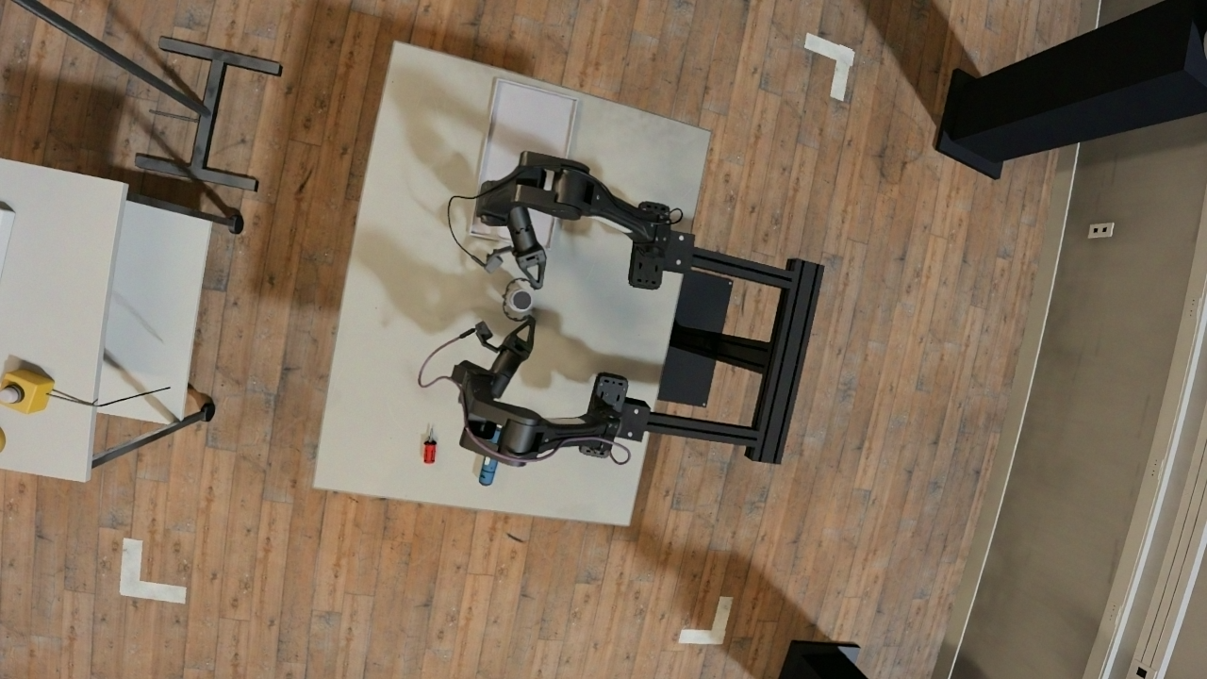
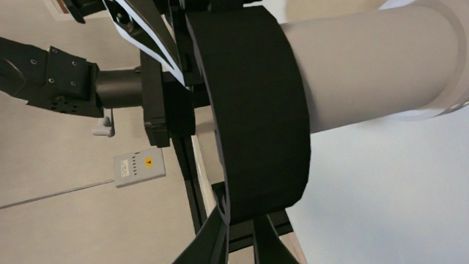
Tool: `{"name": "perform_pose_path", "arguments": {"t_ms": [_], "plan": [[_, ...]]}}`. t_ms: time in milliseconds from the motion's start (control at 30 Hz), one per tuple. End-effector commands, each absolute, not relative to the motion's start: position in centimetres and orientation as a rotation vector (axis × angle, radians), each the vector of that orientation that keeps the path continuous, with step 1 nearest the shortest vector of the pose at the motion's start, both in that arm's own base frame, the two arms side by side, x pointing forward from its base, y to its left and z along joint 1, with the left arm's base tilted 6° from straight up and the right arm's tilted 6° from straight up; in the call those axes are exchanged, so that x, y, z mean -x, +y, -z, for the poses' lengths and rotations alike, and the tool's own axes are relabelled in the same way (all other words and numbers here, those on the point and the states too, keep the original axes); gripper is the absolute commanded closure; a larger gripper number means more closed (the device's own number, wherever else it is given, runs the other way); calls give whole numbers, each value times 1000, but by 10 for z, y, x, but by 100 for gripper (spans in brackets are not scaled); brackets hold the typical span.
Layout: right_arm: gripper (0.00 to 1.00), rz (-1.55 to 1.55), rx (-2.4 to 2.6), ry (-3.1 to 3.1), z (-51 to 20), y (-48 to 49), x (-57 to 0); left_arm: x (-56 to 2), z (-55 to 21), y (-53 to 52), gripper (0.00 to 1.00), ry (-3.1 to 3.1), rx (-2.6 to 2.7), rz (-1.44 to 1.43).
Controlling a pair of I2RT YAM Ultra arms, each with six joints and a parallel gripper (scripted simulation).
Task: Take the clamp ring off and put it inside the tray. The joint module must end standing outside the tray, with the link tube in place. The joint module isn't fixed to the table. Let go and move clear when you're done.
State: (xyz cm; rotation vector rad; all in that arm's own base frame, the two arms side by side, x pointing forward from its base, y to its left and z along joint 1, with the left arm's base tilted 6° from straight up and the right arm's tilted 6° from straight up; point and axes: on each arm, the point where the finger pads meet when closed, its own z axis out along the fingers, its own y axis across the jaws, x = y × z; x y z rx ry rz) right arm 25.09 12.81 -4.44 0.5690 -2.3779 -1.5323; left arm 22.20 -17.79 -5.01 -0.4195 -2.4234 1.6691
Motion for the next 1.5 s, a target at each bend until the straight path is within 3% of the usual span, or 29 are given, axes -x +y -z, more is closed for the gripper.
{"name": "perform_pose_path", "arguments": {"t_ms": [0, 1467], "plan": [[94, 1550, -570, -2367, 30, 134, -248, -217, 36, -181, 94, -2412, 409, -1672], [94, 1549, -562, -2361, 8, 137, -245, -217, 11, -182, 94, -2417, 410, -1682]]}}
